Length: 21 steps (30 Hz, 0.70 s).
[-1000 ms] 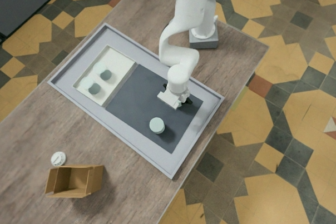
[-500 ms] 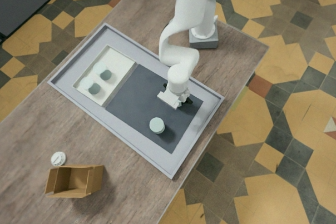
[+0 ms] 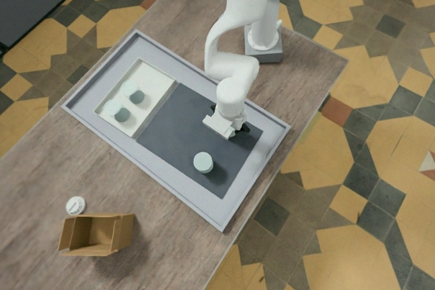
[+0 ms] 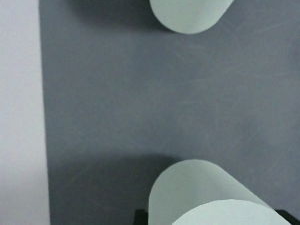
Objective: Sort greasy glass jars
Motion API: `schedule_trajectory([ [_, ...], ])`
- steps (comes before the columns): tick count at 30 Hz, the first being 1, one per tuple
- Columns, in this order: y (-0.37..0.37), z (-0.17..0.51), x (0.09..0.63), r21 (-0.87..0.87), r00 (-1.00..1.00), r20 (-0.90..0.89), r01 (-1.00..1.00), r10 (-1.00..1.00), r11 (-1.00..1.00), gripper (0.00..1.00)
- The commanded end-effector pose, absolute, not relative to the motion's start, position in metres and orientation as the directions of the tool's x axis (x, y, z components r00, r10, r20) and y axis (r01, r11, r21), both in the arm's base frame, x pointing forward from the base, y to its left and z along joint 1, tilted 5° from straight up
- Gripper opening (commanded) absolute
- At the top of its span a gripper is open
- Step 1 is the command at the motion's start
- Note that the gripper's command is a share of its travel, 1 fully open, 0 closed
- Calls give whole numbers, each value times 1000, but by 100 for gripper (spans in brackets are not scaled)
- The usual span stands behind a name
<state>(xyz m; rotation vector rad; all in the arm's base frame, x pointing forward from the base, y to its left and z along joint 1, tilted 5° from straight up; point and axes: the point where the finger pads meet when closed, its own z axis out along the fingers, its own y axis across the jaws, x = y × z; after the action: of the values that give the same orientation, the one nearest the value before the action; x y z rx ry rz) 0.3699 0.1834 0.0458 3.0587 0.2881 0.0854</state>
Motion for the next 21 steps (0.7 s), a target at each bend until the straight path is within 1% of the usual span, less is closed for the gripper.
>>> schedule_trajectory([
  [1,185,61,370,72,981,52,185,188,-980,0],
  [21,188,108,367,72,981,52,185,188,-980,0],
])
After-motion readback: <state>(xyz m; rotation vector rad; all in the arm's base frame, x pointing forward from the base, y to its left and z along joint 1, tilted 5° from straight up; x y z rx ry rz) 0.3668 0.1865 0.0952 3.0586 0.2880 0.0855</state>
